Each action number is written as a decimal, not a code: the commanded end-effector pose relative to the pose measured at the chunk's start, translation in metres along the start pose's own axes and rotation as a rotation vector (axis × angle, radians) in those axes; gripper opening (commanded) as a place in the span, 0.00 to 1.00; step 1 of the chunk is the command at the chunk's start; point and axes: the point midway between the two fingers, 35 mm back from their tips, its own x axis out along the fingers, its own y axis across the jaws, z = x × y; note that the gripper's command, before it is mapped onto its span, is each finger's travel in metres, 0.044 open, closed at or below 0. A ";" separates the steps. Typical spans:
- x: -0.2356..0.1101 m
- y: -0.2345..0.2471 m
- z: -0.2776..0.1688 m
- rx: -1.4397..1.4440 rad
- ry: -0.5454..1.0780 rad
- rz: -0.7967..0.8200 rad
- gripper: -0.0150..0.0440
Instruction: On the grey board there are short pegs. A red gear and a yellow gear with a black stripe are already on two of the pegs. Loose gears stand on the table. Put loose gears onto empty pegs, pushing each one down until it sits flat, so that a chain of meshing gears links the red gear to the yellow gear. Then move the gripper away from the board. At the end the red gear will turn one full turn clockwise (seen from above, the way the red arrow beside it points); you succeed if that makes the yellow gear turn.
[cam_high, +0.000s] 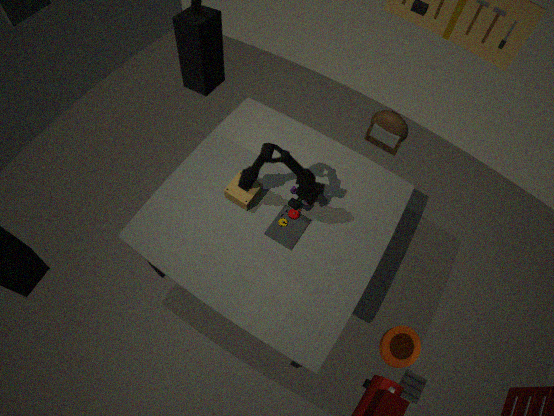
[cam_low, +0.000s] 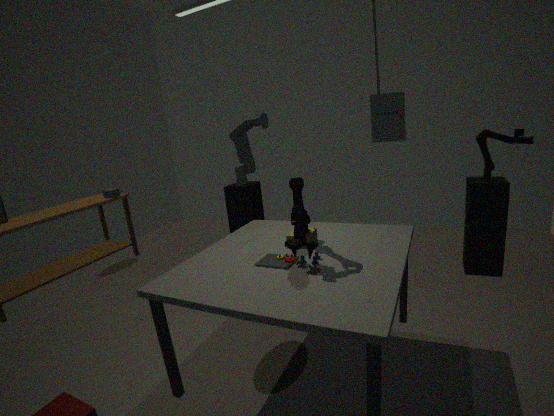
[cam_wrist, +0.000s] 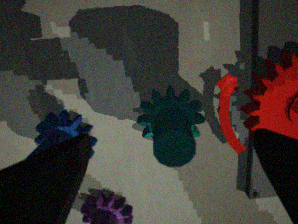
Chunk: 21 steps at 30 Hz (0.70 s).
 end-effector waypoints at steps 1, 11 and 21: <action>0.001 -0.001 0.001 0.003 -0.003 -0.006 0.87; 0.001 -0.001 0.001 0.003 -0.003 -0.006 0.42; 0.001 -0.001 0.001 0.003 -0.003 -0.006 0.25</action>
